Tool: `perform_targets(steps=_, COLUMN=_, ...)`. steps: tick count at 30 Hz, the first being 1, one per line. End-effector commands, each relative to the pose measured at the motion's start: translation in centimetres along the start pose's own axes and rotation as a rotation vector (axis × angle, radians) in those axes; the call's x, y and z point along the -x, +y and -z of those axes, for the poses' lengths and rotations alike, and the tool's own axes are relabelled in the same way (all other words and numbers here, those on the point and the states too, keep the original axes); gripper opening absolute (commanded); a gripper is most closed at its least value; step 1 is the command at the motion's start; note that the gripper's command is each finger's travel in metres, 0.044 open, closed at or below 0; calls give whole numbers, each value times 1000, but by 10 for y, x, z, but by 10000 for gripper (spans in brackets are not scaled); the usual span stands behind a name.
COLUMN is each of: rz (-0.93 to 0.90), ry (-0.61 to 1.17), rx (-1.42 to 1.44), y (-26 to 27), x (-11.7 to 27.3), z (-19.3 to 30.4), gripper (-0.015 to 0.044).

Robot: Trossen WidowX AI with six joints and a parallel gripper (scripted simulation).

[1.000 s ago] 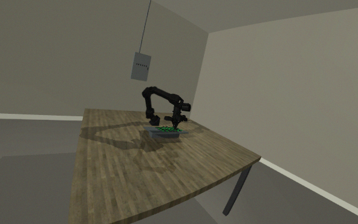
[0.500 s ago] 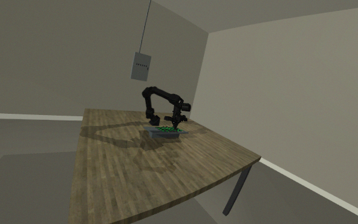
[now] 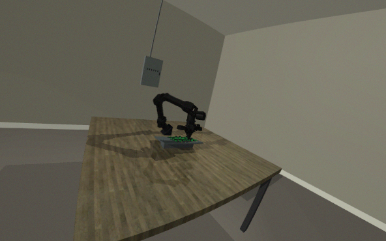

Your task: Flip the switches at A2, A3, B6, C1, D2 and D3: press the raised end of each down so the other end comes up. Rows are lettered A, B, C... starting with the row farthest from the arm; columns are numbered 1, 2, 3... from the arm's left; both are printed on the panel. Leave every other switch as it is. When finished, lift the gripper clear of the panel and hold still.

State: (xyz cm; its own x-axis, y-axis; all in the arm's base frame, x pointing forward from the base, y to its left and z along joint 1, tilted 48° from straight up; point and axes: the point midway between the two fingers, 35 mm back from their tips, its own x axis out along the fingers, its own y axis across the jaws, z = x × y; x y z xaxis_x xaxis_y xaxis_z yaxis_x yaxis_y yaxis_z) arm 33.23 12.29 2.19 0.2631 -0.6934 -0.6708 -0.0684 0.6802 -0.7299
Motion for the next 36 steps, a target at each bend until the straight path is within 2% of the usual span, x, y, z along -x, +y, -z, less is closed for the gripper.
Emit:
perform_targets(steps=1, rz=6, ry=1, rx=9, y=0, x=-2, z=1, gripper=0)
perform_targets(steps=36, rz=6, ry=1, rx=9, y=0, x=-7, z=1, gripper=0)
